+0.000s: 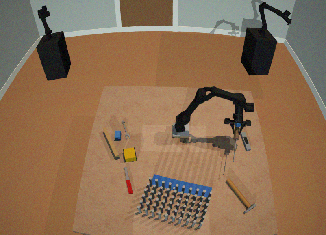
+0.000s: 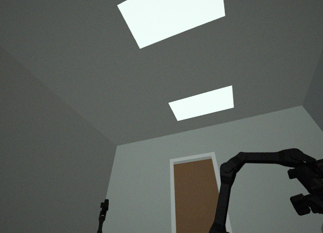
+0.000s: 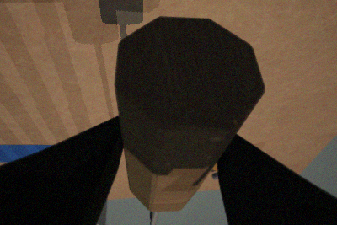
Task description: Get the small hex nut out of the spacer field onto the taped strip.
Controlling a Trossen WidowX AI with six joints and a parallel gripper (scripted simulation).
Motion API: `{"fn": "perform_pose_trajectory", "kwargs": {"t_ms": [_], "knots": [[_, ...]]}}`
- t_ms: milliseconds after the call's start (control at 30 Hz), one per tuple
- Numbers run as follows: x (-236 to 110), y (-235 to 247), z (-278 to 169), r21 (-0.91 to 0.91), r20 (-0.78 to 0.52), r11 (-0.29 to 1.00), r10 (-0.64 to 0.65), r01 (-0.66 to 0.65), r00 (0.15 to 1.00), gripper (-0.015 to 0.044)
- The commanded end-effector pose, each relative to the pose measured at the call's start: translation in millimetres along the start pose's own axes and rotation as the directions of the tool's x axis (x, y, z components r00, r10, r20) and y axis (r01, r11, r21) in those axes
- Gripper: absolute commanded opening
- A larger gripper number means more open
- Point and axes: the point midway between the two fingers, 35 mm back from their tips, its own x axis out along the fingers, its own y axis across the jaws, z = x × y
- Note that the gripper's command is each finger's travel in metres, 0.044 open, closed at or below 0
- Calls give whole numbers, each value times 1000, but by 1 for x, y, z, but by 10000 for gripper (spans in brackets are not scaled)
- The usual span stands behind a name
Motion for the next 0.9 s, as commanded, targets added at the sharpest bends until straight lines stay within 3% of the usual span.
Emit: {"fn": "perform_pose_trajectory", "kwargs": {"t_ms": [0, 867], "knots": [[5, 1, 2, 1, -8, 1000, 4, -4, 1000, 0], [23, 1, 14, 1, -8, 1000, 3, -3, 1000, 0]]}}
